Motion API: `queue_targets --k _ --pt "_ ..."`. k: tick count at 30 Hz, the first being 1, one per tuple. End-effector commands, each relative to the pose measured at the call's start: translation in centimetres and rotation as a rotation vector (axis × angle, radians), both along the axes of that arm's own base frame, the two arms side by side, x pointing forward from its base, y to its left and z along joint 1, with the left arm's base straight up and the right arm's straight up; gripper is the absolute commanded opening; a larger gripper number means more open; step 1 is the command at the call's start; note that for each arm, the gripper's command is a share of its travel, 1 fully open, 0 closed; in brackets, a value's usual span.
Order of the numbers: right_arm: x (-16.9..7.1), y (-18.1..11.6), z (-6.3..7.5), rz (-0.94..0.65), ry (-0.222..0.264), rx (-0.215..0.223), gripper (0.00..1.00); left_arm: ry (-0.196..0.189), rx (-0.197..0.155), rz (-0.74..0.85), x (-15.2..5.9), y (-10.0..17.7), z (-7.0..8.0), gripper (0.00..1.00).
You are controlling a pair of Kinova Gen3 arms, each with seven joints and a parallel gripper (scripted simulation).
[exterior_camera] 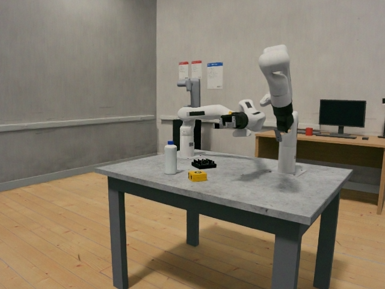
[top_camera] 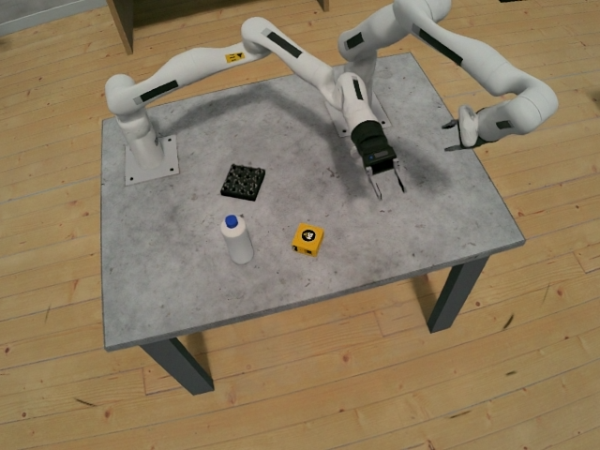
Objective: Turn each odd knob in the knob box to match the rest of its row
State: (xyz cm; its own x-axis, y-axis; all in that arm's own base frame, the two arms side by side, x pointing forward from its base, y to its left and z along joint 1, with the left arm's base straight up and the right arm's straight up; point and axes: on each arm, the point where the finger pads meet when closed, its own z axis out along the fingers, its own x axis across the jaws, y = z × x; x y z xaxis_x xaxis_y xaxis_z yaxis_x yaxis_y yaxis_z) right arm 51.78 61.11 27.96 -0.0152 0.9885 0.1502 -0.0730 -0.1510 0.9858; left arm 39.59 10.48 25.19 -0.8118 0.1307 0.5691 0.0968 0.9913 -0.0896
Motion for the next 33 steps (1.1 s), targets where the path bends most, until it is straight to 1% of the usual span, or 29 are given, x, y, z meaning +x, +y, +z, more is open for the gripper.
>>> queue_targets --k 1,23,33 --pt "0.00 0.00 0.22 0.000 -0.001 0.002 1.00 -0.002 0.001 0.000 0.01 0.01 0.09 1.00" --pt "0.01 -0.05 0.18 -0.001 0.001 0.001 1.00 -0.002 0.001 0.000 0.01 0.01 0.09 1.00" --pt "0.02 -0.64 -0.35 -0.014 0.024 -0.012 1.00 -0.002 0.001 0.000 0.01 0.01 0.09 1.00"
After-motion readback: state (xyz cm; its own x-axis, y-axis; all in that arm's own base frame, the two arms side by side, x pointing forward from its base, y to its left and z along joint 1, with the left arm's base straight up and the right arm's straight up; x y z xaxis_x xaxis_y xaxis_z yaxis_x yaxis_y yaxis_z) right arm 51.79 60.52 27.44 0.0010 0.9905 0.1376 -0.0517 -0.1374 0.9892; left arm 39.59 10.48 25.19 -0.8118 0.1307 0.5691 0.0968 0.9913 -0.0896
